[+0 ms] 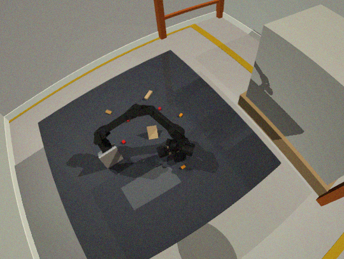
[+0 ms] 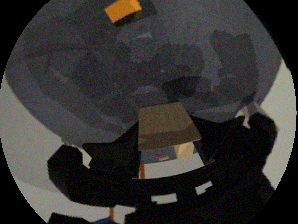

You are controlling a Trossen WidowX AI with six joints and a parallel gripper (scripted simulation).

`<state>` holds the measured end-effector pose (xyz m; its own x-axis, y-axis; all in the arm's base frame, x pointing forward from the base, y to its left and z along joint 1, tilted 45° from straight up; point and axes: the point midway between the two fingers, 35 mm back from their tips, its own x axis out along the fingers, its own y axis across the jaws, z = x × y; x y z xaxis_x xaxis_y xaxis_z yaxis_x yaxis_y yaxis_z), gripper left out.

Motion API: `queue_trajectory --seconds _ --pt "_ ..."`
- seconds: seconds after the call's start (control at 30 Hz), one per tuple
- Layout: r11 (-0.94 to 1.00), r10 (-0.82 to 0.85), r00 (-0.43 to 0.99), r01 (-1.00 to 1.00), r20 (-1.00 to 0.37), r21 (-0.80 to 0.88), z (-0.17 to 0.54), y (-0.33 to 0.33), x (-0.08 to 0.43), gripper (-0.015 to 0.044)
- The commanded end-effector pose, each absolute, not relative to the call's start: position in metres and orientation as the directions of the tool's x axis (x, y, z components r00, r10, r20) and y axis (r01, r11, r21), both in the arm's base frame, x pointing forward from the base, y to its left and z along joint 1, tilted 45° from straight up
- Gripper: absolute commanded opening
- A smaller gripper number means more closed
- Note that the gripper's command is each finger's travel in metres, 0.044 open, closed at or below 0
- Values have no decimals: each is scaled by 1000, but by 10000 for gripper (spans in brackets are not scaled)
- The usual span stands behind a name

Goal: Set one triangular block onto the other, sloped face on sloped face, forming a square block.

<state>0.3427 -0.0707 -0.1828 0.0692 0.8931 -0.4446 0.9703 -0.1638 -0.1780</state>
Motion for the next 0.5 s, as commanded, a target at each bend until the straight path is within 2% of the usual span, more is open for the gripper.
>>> queue_trajectory --seconds 0.0,0.13,0.47 --pt "-164 893 69 970 -445 -178 -181 -73 343 91" --pt "-164 887 65 970 -457 -180 -180 -72 343 0" --pt "-164 743 -2 969 -670 -185 -164 -70 346 0"
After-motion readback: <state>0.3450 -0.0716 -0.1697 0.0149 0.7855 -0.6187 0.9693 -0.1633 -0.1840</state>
